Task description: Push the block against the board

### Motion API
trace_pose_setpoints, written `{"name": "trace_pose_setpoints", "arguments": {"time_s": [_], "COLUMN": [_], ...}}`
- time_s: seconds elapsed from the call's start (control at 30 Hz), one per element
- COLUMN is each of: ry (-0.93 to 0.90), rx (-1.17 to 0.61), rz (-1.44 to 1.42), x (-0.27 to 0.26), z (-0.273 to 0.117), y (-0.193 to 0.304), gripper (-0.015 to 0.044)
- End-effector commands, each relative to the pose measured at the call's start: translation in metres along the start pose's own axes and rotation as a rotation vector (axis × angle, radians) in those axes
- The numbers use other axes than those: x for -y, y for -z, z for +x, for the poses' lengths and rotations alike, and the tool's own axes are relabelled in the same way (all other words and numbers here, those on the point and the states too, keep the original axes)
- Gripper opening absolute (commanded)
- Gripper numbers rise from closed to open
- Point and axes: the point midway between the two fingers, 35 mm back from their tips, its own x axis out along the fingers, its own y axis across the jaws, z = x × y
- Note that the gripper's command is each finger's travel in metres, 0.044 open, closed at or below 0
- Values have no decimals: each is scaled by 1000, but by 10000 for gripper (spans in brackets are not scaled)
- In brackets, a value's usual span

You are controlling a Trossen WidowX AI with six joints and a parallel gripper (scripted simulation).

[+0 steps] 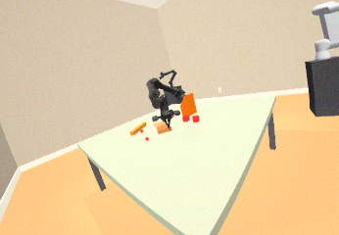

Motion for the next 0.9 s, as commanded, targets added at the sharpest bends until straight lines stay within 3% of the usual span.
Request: {"name": "trace_pose_setpoints", "arguments": {"time_s": [0.0, 0.87], "ry": [-14, -14], "rx": [-32, -32], "rz": [-13, -14], "x": [-5, -1], "z": [29, 28], "y": [9, 41], "gripper": [0, 0]}}
